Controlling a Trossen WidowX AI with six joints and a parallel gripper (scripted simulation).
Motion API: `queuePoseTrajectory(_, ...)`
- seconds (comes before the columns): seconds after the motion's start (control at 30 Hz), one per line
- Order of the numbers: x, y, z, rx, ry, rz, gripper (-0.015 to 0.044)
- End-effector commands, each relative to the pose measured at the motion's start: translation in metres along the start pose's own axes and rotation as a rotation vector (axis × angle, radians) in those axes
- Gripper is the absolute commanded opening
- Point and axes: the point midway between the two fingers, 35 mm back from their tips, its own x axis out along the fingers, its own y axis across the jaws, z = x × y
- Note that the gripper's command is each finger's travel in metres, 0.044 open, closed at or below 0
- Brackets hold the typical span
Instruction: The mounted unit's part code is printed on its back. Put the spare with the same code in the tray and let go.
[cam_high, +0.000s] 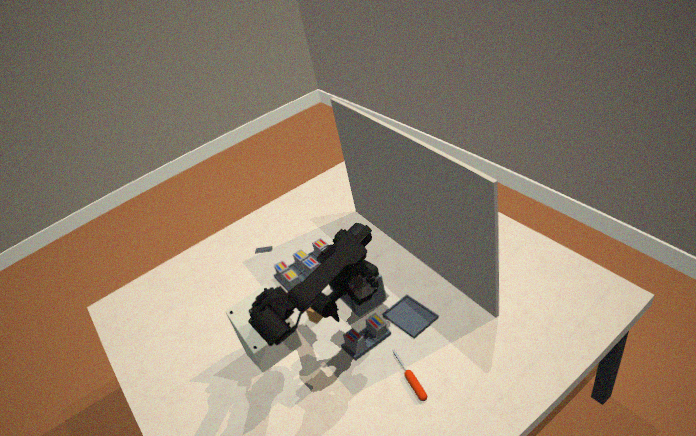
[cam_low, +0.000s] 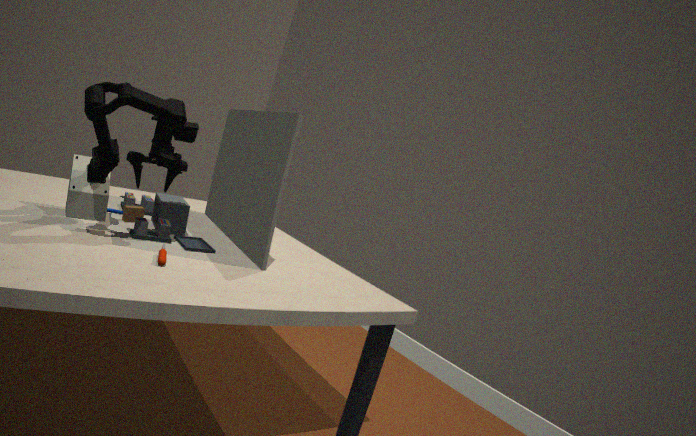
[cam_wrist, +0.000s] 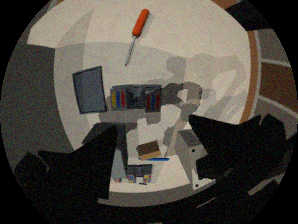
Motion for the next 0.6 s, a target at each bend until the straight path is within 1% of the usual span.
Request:
queuePoseTrajectory(0.0,0.007,-0.013,-0.002,0.091,-0.007,0.003,0.044)
queuePoseTrajectory(0.13,0.007,-0.013,-0.002,0.091,-0.007,0.003,0.044)
queuePoseTrajectory(0.2,0.011,-0.013,-0.002,0.091,-0.005,0.003,0.0387)
queuePoseTrajectory(0.3,0.026,-0.012,-0.002,0.092,-0.002,0.004,0.0309)
queuePoseTrajectory(0.33,0.033,-0.012,-0.002,0.092,-0.003,0.004,0.03)
queuePoseTrajectory(0.4,0.045,-0.013,-0.001,0.092,-0.008,0.004,0.03)
queuePoseTrajectory(0.57,0.047,-0.013,-0.001,0.092,-0.009,0.004,0.03)
